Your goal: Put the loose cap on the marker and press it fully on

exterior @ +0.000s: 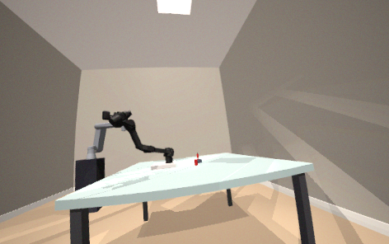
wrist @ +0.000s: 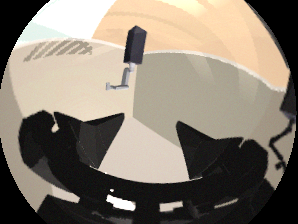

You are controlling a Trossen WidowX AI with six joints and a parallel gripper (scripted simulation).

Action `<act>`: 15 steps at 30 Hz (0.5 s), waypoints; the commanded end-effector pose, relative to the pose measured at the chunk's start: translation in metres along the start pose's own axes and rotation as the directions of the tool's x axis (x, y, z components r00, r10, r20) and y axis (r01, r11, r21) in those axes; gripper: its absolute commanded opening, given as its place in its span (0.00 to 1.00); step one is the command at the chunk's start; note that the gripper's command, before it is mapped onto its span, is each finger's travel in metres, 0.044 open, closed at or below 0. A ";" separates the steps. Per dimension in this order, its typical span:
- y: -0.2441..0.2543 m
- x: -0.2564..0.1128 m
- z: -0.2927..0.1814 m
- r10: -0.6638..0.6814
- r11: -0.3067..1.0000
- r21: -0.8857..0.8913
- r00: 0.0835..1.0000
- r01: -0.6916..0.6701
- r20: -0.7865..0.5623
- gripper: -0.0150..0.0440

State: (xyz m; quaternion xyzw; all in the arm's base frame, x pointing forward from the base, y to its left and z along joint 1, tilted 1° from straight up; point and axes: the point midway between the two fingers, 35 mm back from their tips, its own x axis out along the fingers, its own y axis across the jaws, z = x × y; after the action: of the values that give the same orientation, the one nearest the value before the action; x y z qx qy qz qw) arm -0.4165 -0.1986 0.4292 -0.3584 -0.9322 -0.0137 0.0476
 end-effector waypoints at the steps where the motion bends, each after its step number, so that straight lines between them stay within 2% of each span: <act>1: 0.001 0.001 -0.001 0.000 1.000 0.003 1.000 0.000 -0.003 0.89; 6: 0.033 0.022 -0.036 0.024 0.996 0.086 0.996 -0.017 -0.081 0.67; 10: 0.076 0.038 -0.072 0.082 0.983 0.173 0.986 -0.056 -0.144 0.66; 15: 0.124 0.053 -0.118 0.148 0.964 0.256 0.947 -0.073 -0.286 0.66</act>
State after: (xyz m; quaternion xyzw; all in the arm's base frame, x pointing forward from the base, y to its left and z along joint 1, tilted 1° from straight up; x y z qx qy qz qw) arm -0.3865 -0.1101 0.5179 -0.3840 -0.9054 0.0364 0.1772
